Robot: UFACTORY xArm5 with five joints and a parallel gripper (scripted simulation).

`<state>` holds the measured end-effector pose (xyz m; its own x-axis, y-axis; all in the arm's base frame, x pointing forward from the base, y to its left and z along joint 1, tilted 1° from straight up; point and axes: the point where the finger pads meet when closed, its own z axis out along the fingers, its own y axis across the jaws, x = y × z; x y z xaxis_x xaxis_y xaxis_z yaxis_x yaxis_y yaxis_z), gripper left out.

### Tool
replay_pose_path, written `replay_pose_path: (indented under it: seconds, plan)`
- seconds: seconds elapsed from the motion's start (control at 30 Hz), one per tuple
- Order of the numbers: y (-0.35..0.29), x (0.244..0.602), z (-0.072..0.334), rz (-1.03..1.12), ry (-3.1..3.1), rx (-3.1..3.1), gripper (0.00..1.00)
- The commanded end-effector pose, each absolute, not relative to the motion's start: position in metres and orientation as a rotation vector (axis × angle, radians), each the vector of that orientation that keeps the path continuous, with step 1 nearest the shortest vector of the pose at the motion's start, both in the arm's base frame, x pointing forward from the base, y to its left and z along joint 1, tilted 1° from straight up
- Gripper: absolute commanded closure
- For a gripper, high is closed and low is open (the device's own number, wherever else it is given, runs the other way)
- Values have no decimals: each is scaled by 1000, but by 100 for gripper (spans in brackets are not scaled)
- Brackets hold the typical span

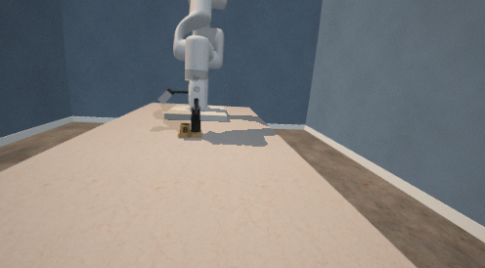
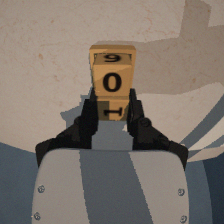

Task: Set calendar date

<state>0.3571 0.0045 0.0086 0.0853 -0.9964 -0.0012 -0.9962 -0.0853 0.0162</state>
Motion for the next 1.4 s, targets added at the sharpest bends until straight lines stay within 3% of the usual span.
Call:
replay_pose_path:
  seconds: [0.0,0.4,1.1,1.37]
  plan:
    - [5,358,9,-15,-2118,2308,67]
    - [5,358,9,-15,-2118,2308,51]
    - [5,359,24,-15,-2119,2308,51]
    - [5,359,65,-15,-2119,2308,51]
